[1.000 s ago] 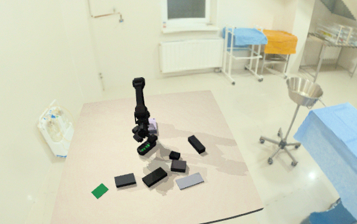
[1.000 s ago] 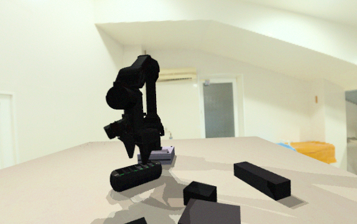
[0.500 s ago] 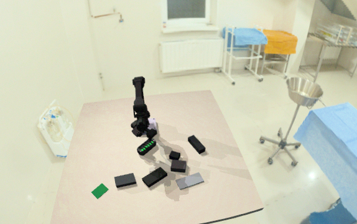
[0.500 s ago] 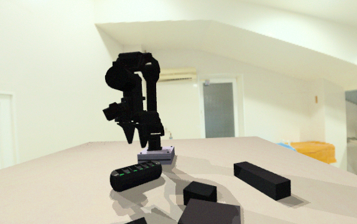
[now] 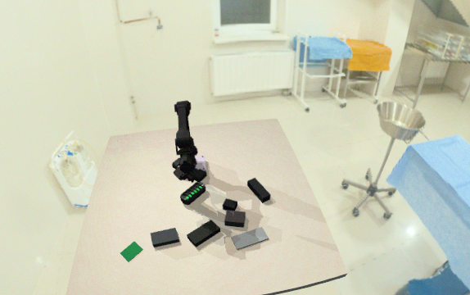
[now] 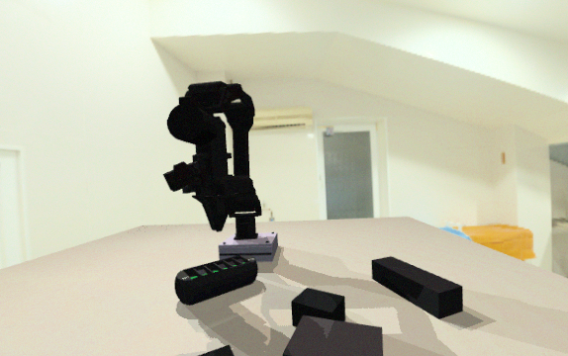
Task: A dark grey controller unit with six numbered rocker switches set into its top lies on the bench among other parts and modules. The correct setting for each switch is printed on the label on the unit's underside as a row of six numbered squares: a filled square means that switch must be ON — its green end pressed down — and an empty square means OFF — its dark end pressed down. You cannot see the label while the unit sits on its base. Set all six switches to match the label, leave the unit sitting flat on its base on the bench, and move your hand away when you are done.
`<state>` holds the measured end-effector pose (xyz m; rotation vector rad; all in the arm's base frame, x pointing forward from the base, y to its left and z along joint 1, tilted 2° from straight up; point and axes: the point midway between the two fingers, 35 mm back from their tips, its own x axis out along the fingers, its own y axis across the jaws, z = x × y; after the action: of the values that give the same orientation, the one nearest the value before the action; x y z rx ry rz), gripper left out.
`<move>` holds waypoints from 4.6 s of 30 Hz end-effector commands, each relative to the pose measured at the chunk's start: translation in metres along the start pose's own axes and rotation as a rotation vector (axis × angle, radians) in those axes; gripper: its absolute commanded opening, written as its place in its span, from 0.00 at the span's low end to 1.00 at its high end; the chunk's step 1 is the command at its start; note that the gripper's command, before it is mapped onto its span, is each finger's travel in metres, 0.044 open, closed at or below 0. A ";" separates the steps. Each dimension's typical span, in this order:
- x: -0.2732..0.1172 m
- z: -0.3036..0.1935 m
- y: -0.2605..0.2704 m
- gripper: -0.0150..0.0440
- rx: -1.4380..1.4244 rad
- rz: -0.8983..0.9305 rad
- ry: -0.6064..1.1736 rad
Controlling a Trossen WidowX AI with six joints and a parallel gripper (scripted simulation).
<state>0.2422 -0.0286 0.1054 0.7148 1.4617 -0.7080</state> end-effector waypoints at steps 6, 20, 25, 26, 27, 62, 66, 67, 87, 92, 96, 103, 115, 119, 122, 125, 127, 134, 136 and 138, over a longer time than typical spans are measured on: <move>-0.001 0.000 0.000 0.25 0.001 0.001 -0.001; 0.000 0.000 0.000 0.70 0.000 0.001 0.000; 0.000 0.000 0.000 0.92 0.000 0.001 0.000; 0.000 0.000 0.000 0.97 0.000 0.001 0.000; 0.000 0.000 0.000 1.00 0.000 0.001 0.000; 0.056 -0.002 -0.046 0.25 0.049 -0.011 -0.012; 0.056 -0.002 -0.046 0.25 0.050 -0.010 -0.012; 0.056 -0.002 -0.046 0.25 0.050 -0.010 -0.012; 0.006 -0.002 -0.045 0.43 0.050 -0.010 -0.012; 0.006 -0.002 -0.045 0.25 0.050 -0.010 -0.012; 0.006 -0.002 -0.045 0.25 0.050 -0.010 -0.012; 0.007 -0.003 -0.046 0.30 0.047 -0.011 -0.010; 0.007 -0.003 -0.046 0.83 0.047 -0.011 -0.010; 0.007 -0.003 -0.046 1.00 0.047 -0.011 -0.010; 0.008 -0.002 -0.046 0.96 0.048 -0.007 -0.008; 0.021 0.010 -0.048 0.82 0.049 0.059 0.005; 0.032 0.021 -0.051 0.73 0.048 0.117 0.009; 0.058 0.049 -0.066 0.42 0.041 0.274 -0.024; 0.058 0.049 -0.066 0.33 0.041 0.274 -0.024; 0.058 0.049 -0.066 0.25 0.041 0.274 -0.024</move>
<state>0.2194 -0.1067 0.0504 0.9146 1.3042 -0.5553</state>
